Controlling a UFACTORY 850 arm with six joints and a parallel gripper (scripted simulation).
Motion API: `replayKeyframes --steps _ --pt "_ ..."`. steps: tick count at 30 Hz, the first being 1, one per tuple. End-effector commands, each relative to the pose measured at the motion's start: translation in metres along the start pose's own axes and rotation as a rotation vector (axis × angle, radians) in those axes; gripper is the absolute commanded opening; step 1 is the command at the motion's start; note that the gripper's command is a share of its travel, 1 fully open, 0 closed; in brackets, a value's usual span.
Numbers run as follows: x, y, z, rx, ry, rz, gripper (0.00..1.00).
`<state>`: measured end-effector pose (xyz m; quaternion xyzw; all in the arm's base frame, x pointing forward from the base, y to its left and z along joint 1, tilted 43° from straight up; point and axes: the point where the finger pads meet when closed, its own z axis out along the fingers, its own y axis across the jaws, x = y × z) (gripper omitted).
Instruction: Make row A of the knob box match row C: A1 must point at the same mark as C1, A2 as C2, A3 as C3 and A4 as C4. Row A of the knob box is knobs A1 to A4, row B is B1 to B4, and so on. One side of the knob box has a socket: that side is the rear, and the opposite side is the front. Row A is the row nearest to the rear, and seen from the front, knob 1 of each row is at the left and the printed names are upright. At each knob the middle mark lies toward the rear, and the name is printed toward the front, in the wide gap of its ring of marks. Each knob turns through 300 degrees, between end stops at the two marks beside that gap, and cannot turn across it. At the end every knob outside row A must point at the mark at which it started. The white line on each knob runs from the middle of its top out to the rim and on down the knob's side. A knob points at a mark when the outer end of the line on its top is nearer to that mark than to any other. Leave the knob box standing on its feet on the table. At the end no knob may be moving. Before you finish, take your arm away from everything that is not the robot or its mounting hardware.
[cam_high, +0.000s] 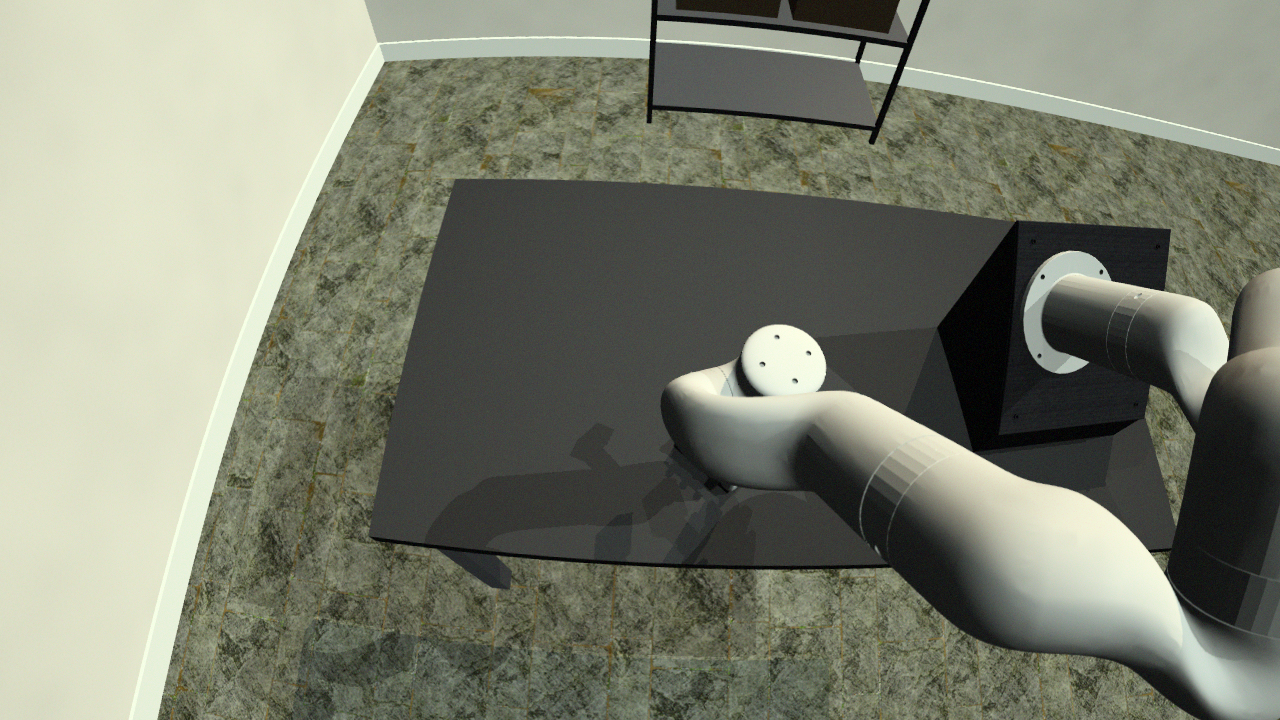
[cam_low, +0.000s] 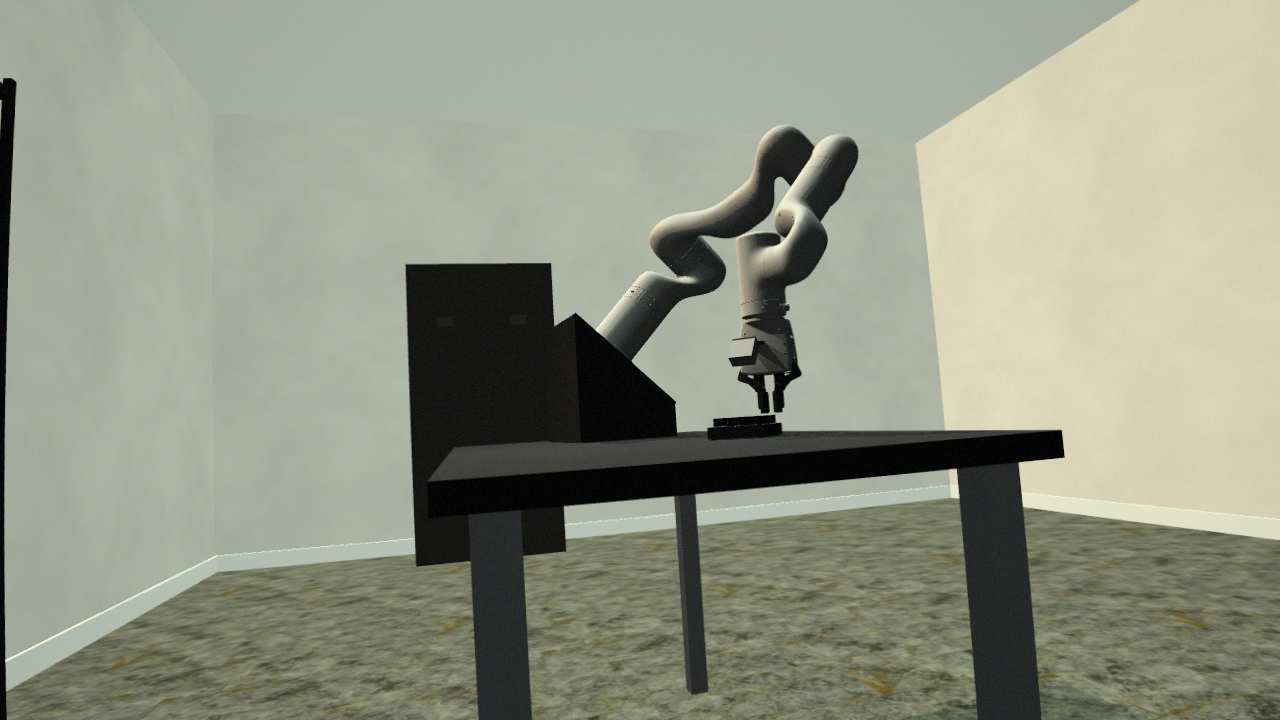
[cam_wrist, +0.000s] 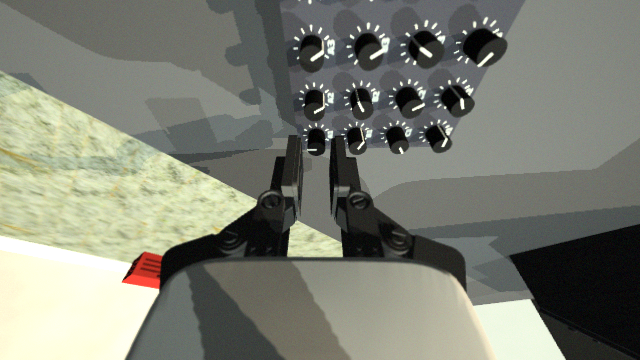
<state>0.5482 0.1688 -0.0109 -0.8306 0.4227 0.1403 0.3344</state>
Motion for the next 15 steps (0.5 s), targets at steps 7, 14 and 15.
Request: replayKeyframes --steps 7,14,15 --pt "0.0004 -0.0006 -0.0002 0.001 0.001 0.000 0.19" --pt "0.0004 -0.0006 0.0019 0.001 0.001 0.000 0.19" --pt "0.0004 -0.0006 0.0025 0.001 0.001 0.000 0.19"
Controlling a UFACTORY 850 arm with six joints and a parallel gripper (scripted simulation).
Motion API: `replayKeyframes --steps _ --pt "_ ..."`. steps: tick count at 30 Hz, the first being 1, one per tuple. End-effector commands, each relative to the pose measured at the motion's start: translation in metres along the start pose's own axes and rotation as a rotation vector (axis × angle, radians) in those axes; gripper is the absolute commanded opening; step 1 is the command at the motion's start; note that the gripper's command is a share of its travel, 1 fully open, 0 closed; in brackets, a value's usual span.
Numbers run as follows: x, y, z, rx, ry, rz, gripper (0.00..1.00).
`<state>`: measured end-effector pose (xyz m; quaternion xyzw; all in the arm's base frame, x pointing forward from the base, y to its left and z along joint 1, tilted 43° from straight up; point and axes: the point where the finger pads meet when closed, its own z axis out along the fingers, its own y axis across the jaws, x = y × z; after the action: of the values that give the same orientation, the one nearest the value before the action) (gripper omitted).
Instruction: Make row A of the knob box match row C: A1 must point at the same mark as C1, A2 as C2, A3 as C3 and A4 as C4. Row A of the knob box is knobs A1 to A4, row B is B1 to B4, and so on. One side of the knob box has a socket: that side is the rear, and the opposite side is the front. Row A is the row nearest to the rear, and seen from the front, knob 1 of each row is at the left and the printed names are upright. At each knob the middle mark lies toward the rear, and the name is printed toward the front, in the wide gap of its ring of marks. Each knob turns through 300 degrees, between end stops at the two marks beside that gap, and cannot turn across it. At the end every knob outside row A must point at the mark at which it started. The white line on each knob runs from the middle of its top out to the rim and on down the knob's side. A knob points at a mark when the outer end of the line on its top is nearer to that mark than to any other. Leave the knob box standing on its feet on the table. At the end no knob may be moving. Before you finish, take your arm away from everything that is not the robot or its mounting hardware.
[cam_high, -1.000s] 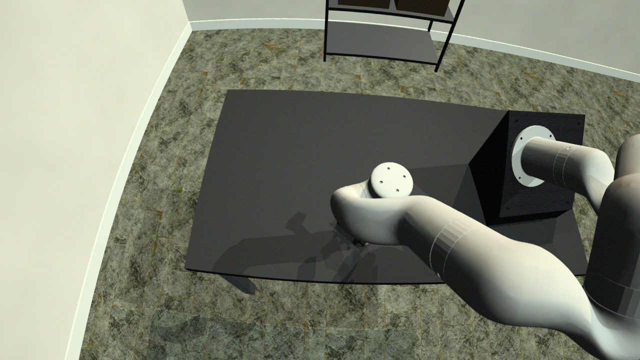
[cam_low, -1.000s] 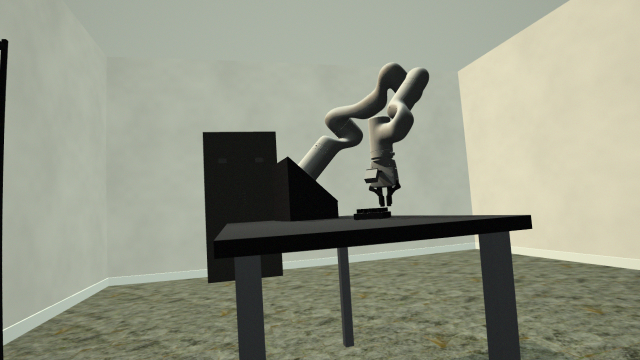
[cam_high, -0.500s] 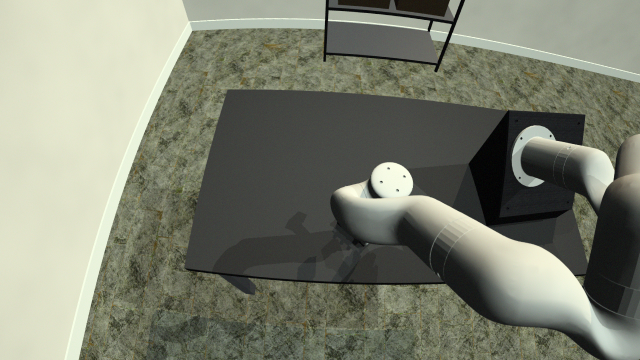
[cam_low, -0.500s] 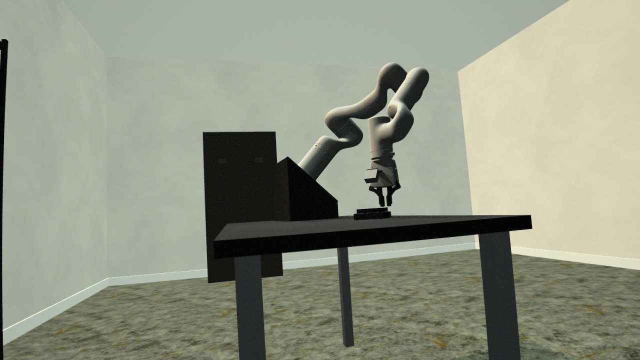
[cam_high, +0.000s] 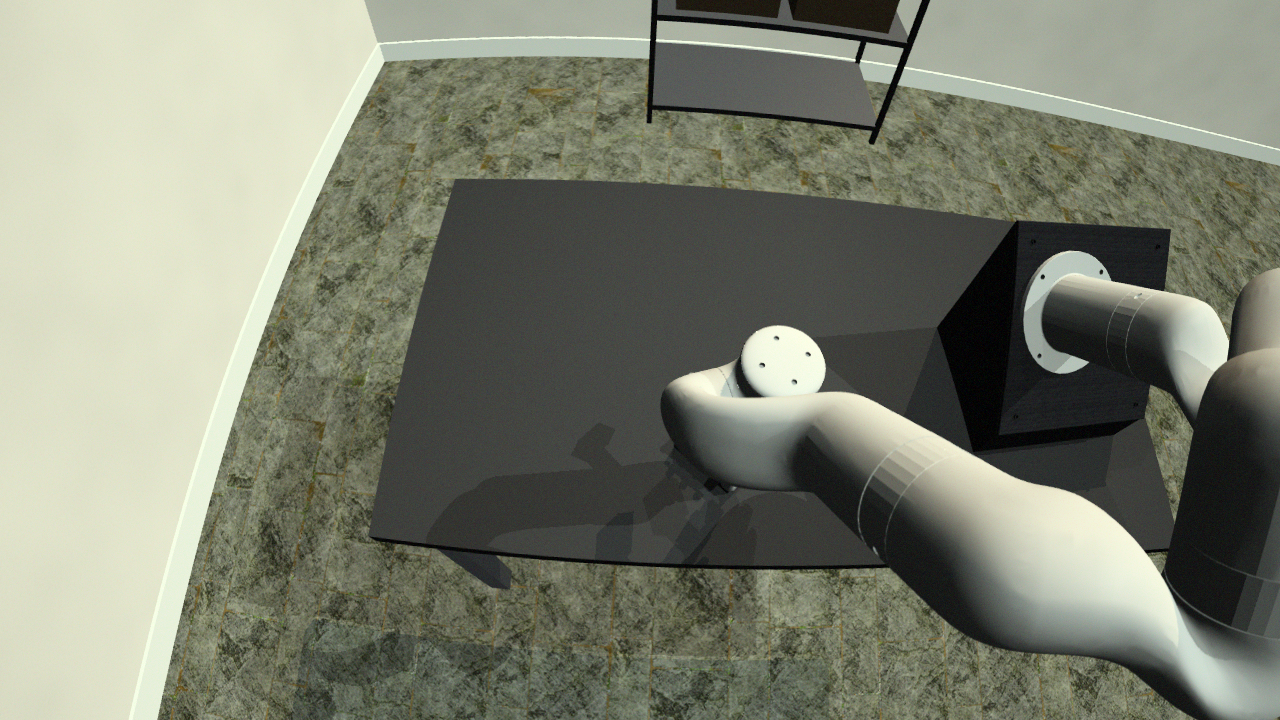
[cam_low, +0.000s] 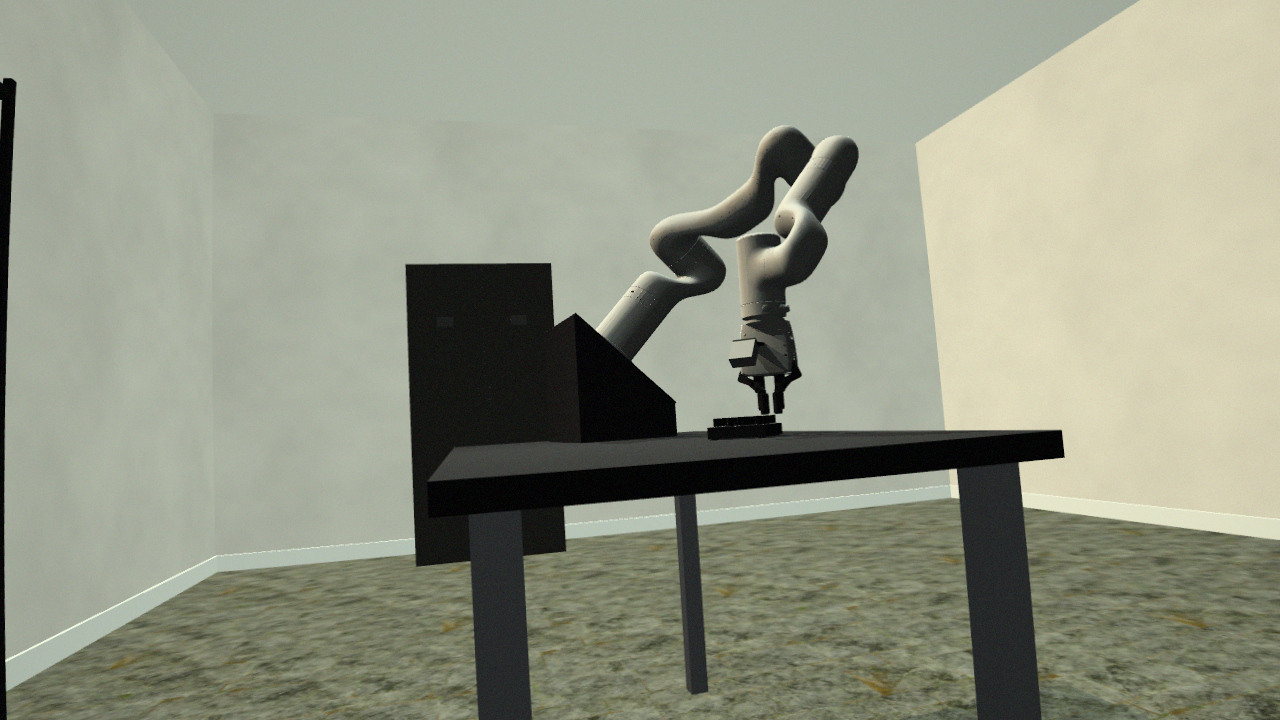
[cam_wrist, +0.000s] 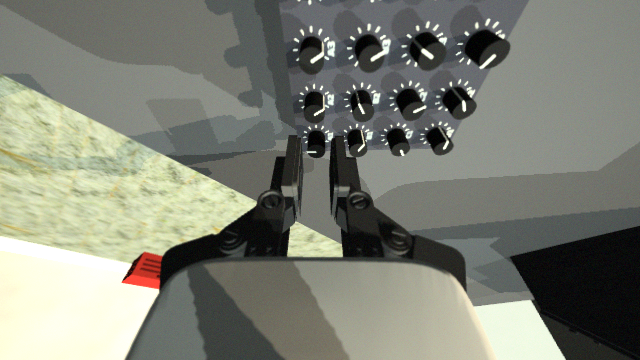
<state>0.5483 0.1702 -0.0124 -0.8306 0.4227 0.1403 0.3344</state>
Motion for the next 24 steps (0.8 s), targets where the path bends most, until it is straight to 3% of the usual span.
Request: replayKeyframes --steps 1,24 --pt "0.0004 -0.0006 0.0010 0.001 0.001 0.000 0.19" --pt "0.0004 -0.0006 0.0092 0.001 0.001 0.000 0.19"
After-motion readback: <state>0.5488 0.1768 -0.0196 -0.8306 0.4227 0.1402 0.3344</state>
